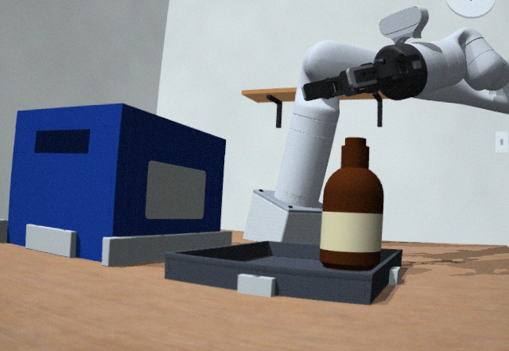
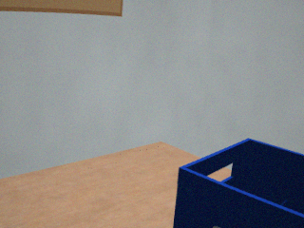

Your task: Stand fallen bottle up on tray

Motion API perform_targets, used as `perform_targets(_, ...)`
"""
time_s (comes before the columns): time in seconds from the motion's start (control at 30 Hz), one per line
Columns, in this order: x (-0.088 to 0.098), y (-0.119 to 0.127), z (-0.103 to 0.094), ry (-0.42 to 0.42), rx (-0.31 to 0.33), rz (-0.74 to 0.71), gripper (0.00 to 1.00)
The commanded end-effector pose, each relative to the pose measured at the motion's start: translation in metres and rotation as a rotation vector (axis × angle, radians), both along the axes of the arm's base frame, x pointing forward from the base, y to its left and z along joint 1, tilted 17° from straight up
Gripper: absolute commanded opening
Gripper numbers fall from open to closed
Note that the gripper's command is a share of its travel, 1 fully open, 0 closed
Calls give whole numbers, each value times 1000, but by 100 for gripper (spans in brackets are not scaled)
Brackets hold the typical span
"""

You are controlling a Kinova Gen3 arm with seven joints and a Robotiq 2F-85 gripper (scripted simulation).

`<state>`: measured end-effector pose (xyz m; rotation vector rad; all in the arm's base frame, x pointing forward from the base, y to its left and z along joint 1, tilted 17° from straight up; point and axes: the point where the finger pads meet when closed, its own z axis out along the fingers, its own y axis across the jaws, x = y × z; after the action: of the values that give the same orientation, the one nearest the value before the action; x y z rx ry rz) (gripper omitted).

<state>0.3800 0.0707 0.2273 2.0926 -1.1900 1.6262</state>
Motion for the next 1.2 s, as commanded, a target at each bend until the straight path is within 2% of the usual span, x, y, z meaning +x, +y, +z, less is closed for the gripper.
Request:
perform_targets(0.0, -1, 0, 4, 0, 9, 1, 100)
perform_targets(0.47, -4, -3, 17, 0, 9, 1, 100)
perform_targets(0.93, -4, -4, 20, 0, 9, 1, 100)
perform_targets(0.97, -4, -4, 20, 0, 9, 1, 0)
perform_targets(1.17, -4, -4, 20, 0, 9, 1, 0)
